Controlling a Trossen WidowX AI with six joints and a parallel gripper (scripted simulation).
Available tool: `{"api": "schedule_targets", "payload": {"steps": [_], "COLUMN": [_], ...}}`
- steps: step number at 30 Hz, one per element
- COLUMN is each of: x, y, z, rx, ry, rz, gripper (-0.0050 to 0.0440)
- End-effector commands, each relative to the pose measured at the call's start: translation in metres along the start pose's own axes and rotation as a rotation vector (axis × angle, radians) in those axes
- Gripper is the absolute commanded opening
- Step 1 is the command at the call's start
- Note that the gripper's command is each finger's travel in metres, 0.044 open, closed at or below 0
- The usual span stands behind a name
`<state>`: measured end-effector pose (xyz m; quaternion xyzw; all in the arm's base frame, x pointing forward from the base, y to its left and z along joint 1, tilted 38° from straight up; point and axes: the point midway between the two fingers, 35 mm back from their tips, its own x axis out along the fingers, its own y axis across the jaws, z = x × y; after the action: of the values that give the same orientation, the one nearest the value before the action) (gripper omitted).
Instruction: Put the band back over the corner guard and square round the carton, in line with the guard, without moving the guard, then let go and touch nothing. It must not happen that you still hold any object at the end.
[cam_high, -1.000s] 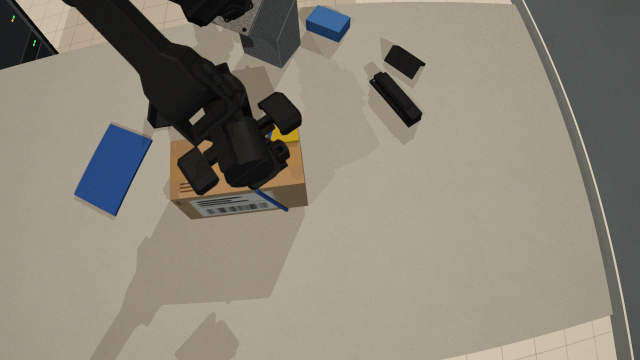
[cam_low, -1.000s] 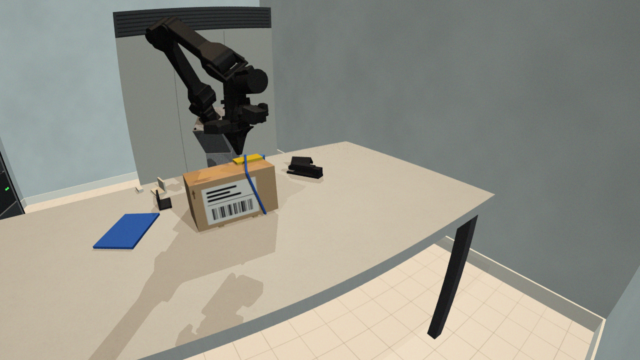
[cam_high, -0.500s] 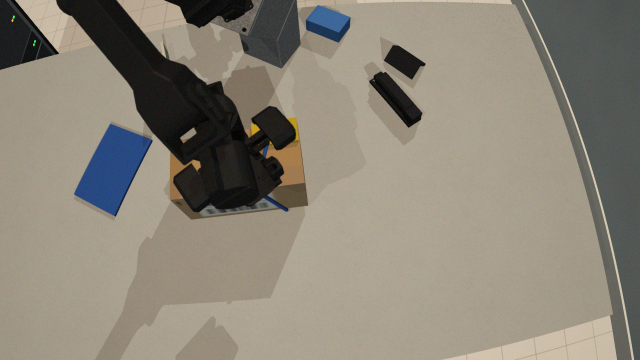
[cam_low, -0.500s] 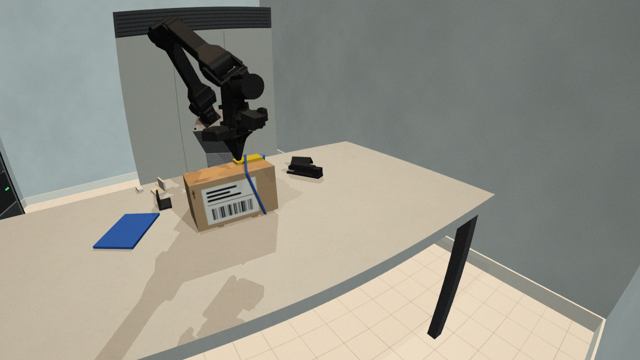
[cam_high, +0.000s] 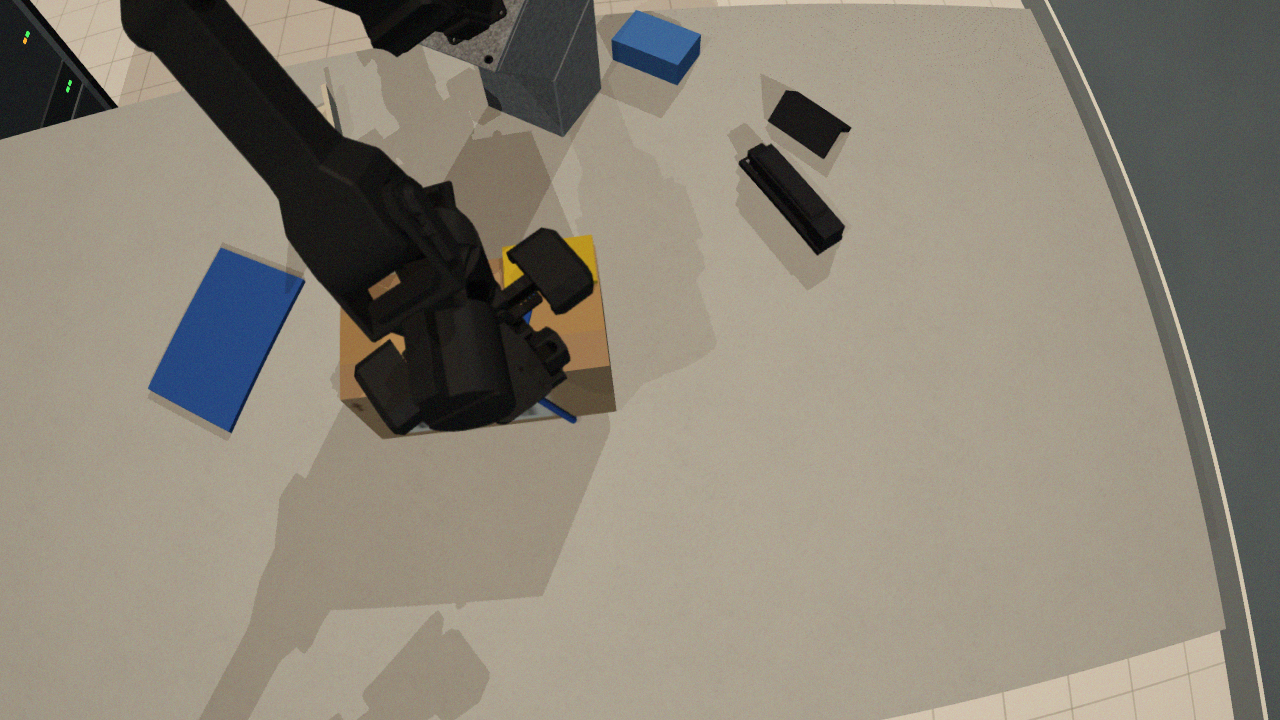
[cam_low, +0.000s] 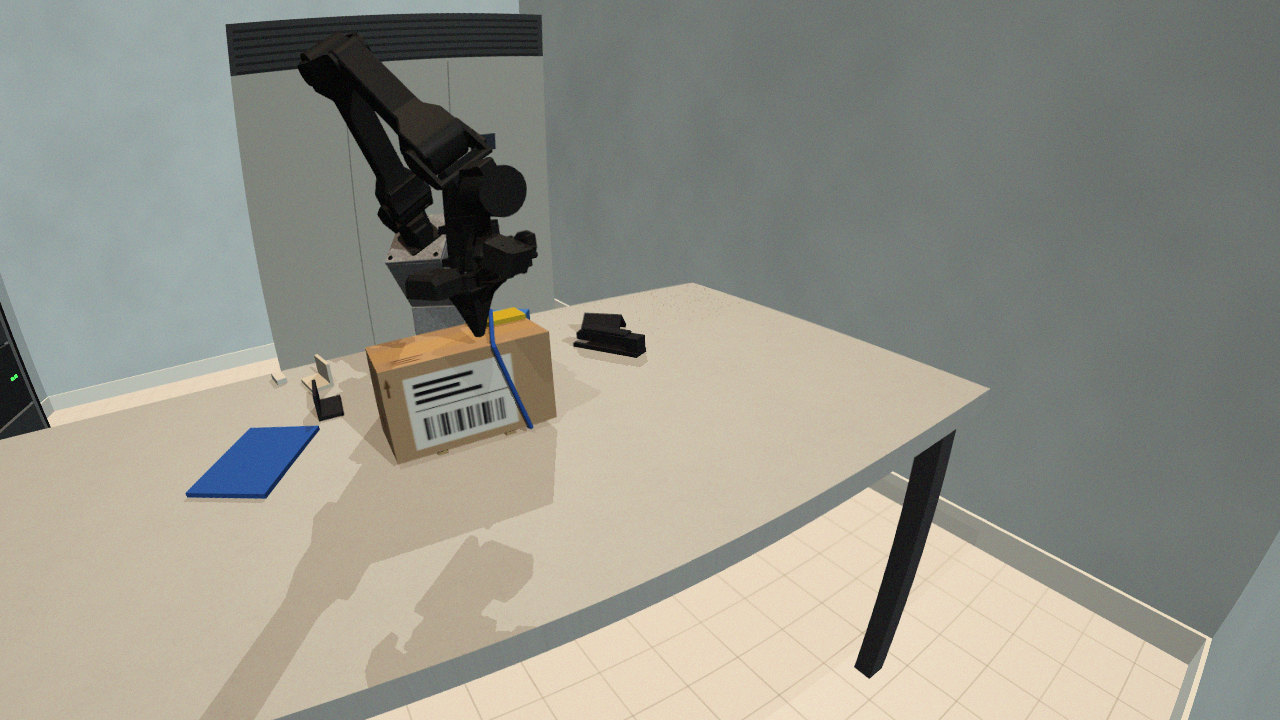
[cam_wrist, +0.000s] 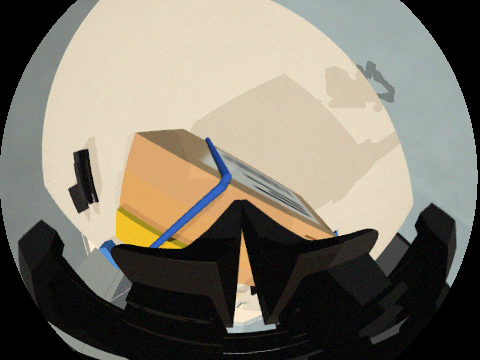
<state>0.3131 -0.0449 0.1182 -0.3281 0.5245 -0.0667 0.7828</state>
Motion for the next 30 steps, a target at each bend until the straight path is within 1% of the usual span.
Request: {"api": "schedule_targets", "payload": {"steps": [1, 22, 30], "x": [0.012, 0.014, 0.015], "y": [0.004, 0.004, 0.017], "z": [-0.004, -0.004, 0.006], "rx": [-0.011, -0.011, -0.011], "ry": [0.015, 0.015, 0.016], "rz": [0.011, 0.011, 0.013], "gripper": [0.0, 0.0, 0.0]}}
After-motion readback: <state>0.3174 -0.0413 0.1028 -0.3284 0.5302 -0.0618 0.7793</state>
